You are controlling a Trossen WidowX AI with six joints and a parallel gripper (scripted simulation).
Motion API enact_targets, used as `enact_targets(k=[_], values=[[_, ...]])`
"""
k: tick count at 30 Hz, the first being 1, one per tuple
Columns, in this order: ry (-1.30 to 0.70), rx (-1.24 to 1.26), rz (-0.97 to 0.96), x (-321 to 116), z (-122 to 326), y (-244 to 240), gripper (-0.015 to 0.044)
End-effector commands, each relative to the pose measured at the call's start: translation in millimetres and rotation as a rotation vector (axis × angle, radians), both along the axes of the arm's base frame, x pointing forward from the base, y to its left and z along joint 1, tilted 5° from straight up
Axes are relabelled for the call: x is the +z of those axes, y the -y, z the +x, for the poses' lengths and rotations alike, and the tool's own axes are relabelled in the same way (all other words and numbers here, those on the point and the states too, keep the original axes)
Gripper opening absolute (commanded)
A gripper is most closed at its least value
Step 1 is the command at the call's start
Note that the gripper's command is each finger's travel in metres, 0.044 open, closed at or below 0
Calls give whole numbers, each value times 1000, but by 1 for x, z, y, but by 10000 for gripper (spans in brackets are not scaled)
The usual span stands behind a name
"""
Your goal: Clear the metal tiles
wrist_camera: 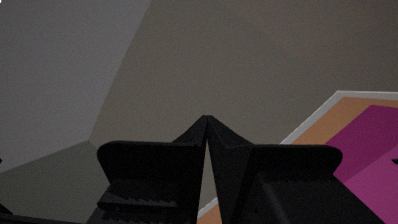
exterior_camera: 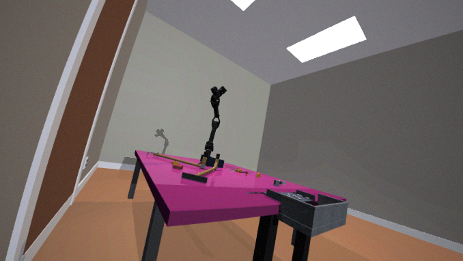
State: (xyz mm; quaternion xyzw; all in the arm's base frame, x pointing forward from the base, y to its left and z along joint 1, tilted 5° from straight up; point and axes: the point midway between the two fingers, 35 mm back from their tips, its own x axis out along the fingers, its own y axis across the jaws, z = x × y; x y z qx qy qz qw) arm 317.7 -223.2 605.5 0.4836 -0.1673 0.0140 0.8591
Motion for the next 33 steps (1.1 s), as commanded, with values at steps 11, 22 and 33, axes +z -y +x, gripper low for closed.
enact_targets(k=[11, 22, 33], values=[[-161, -71, -21, -53, 31, 23, 0], [-301, -103, -56, -96, 51, 33, 0], [-452, -115, -102, -141, 68, 39, 0]])
